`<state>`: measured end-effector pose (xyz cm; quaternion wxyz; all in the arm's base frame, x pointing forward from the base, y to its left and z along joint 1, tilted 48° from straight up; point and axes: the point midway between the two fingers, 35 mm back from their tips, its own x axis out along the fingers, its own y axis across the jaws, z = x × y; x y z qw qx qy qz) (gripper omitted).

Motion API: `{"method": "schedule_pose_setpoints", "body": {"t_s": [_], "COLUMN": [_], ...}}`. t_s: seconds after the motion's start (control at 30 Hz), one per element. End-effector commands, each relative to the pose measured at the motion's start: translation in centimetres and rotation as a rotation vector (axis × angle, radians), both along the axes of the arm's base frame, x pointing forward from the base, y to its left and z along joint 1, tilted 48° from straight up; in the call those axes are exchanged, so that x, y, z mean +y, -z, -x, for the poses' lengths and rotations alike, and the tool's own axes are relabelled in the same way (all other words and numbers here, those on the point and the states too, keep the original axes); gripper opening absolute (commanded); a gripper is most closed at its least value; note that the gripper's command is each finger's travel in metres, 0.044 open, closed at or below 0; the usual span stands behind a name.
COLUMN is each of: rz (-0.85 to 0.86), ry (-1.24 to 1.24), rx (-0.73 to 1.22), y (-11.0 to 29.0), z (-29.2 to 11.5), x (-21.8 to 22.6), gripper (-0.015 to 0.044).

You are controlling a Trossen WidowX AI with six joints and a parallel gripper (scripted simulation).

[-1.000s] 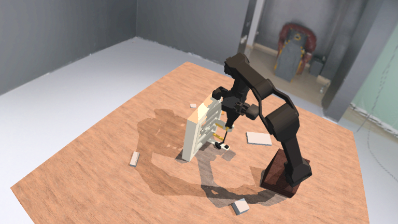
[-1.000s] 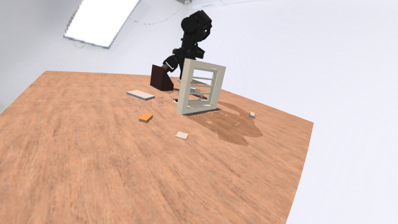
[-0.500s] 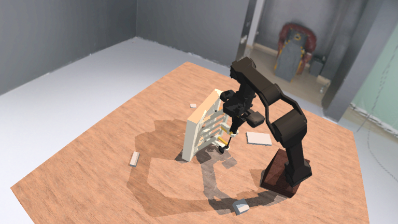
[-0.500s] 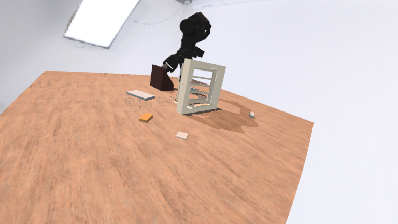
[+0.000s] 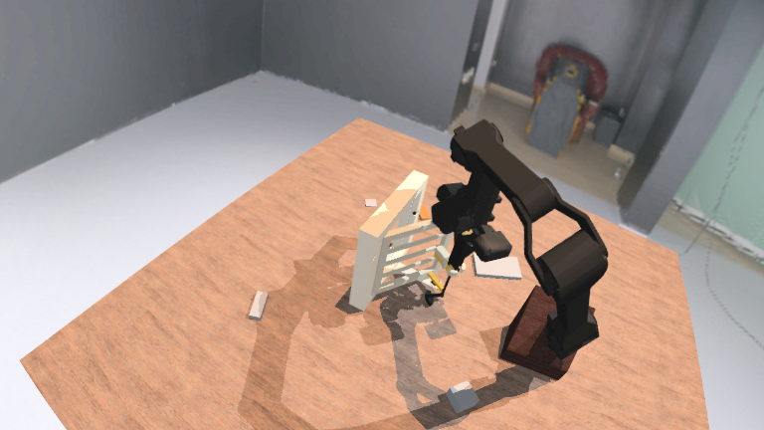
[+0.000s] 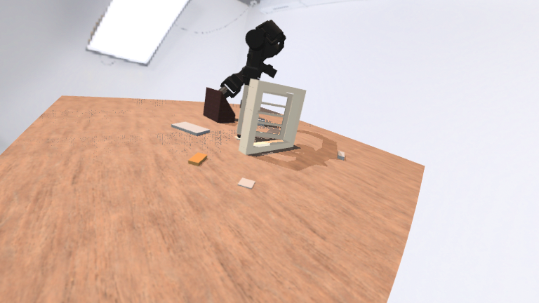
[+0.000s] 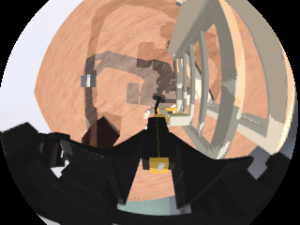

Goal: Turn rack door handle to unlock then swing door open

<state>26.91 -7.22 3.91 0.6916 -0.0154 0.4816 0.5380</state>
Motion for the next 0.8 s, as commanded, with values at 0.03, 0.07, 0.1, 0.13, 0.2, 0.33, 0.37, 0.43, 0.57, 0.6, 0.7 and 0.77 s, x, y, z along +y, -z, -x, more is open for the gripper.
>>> {"method": "schedule_pose_setpoints", "body": {"t_s": [0.03, 0.07, 0.1, 0.13, 0.2, 0.33, 0.37, 0.43, 0.57, 0.6, 0.7, 0.77], "rz": [0.002, 0.002, 0.003, 0.004, 0.005, 0.007, 0.008, 0.009, 0.012, 0.012, 0.014, 0.015], "ry": [0.073, 0.084, 0.095, 0.106, 0.128, 0.178, 0.19, 0.215, 0.264, 0.276, 0.309, 0.33], "rx": [0.073, 0.084, 0.097, 0.109, 0.132, 0.187, 0.2, 0.226, 0.279, 0.293, 0.328, 0.351], "y": [-0.8, -1.0, -1.1, -1.3, -1.6, -2.3, -2.5, -2.9, -3.7, -3.9, -4.4, -4.7], "z": [0.8, 0.9, 1.0, 1.2, 1.4, 1.9, 2.0, 2.3, 2.6, 2.7, 2.9, 3.0], "x": [0.7, 0.8, 1.0, 1.1, 1.4, 2.1, 2.3, 2.6, 3.3, 3.5, 4.0, 4.3], "gripper": [0.0021, 0.0021, 0.0021, 0.0021, 0.0021, 0.0021, 0.0021, 0.0021, 0.0021, 0.0021, 0.0021, 0.0021]}}
